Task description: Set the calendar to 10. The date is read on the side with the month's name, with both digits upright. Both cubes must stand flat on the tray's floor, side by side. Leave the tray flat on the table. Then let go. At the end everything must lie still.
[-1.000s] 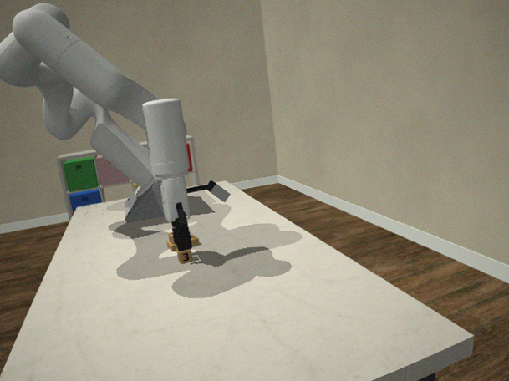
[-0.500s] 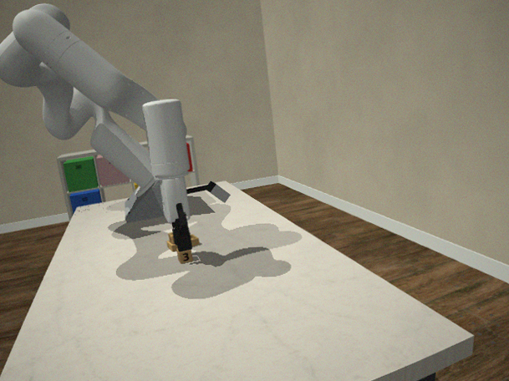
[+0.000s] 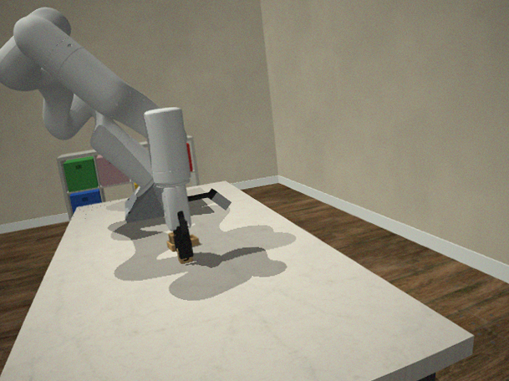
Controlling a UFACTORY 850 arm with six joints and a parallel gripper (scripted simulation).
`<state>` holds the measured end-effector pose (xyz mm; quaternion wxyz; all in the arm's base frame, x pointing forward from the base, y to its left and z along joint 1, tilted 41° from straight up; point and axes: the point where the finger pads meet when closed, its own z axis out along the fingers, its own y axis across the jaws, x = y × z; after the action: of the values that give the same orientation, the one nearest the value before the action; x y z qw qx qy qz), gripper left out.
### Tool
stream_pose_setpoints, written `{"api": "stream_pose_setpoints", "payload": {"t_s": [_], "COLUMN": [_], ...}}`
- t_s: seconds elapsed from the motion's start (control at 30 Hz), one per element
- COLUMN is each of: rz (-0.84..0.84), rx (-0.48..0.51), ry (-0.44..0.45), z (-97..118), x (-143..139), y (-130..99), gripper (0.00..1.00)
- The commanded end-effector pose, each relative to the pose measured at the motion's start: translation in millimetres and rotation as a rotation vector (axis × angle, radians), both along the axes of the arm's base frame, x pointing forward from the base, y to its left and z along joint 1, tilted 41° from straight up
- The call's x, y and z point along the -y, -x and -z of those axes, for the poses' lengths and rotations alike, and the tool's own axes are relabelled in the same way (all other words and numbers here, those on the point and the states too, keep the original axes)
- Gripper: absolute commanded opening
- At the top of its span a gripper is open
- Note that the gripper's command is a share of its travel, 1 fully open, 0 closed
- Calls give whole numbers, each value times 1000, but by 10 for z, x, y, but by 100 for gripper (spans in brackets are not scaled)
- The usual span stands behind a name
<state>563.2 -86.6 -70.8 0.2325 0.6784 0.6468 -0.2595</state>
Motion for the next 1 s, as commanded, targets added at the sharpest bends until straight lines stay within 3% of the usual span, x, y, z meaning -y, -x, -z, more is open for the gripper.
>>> {"api": "stream_pose_setpoints", "payload": {"t_s": [0.0, 0.97], "rz": [-1, -1], "rx": [1, 1], "ry": [0, 0], "z": [25, 49], "x": [21, 42], "y": [-6, -4], "gripper": [47, 47]}}
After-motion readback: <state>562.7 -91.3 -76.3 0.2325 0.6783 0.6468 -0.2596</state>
